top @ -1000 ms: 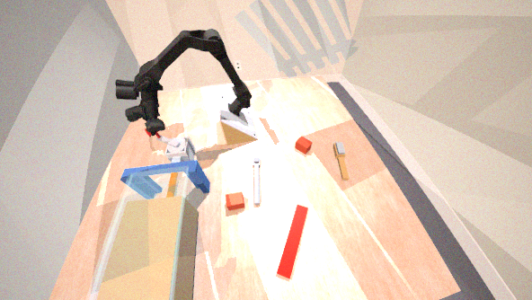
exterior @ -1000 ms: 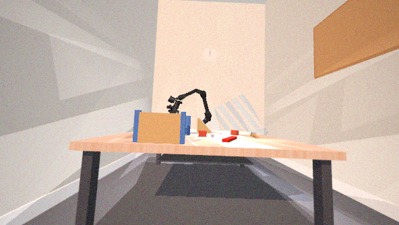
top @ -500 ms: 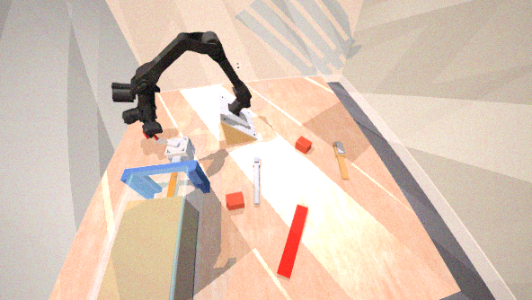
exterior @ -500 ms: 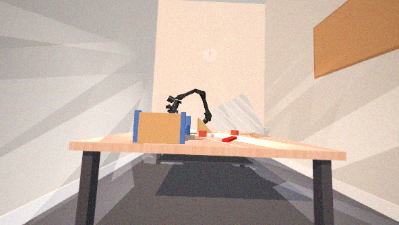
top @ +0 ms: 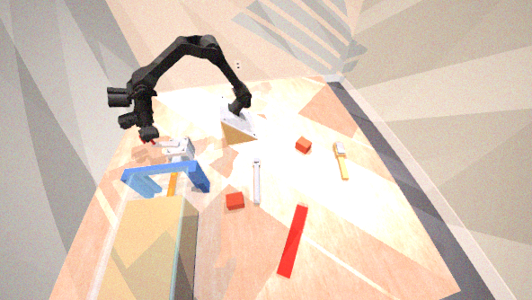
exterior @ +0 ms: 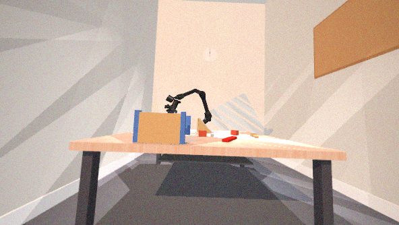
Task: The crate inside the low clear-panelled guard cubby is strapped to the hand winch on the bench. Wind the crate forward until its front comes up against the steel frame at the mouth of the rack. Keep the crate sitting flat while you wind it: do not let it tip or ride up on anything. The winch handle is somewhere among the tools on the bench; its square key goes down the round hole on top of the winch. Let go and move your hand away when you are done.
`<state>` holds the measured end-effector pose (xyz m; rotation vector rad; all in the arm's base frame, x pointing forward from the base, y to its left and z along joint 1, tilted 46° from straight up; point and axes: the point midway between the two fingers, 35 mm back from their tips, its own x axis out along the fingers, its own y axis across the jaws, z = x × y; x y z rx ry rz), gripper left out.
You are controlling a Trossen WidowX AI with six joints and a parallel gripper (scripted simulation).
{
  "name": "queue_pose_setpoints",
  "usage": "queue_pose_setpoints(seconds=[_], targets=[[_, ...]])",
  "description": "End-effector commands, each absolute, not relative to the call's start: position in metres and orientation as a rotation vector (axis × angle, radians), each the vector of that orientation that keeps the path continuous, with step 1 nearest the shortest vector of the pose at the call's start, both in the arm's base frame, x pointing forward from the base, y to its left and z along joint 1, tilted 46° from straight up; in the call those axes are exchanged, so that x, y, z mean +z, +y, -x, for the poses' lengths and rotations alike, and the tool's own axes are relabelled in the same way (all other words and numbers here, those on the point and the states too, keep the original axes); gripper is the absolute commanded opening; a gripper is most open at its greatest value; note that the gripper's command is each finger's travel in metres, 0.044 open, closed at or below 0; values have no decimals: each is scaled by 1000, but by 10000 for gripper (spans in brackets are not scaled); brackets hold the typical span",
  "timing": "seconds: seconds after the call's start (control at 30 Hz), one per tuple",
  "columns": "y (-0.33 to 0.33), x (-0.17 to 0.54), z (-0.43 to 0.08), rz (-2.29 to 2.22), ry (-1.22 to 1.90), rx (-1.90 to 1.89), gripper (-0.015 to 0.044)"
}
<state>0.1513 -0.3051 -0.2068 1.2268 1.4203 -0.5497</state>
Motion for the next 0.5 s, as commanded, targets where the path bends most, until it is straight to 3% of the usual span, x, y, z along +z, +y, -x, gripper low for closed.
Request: queue_pose_setpoints(seconds=[0.0, 0.47], targets=[[-303, -210, -176, -1221, 1396, -519, 0], [-300, -207, -197, -1221, 1394, -517, 0]])
